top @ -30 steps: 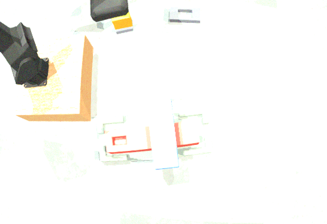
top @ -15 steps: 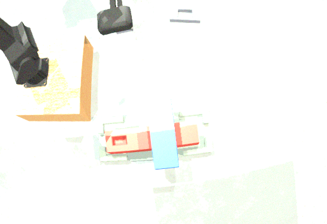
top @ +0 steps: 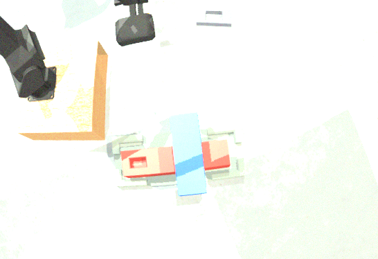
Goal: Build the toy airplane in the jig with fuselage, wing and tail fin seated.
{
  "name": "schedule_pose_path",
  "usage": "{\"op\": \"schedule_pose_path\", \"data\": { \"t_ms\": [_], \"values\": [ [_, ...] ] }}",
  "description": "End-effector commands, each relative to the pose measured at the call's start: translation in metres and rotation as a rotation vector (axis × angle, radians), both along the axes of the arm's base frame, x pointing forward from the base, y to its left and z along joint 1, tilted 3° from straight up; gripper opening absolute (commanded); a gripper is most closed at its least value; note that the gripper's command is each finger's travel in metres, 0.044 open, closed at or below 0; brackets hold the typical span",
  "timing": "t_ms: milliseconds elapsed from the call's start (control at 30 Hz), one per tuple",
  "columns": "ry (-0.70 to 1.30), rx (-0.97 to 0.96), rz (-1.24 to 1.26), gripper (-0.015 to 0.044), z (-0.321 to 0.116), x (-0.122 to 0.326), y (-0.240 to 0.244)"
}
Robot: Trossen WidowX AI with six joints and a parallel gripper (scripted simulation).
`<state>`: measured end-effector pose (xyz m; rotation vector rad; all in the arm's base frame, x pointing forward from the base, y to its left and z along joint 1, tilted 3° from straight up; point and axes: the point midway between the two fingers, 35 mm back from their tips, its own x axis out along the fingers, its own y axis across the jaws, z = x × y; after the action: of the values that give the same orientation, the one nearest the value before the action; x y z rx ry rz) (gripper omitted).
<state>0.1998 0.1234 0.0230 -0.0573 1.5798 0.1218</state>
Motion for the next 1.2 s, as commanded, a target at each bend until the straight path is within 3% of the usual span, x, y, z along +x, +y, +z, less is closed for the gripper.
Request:
{"op": "schedule_pose_path", "data": {
  "t_ms": [0,767,1167],
  "values": [
    [0.01,-0.002,-0.004,0.044,-0.009,-0.002,0.0],
    [0.011,-0.002,-0.004,0.044,-0.044,-0.005,0.0],
    [0.011,-0.002,-0.004,0.0125,-0.044,-0.005,0.0]
  ]
}}
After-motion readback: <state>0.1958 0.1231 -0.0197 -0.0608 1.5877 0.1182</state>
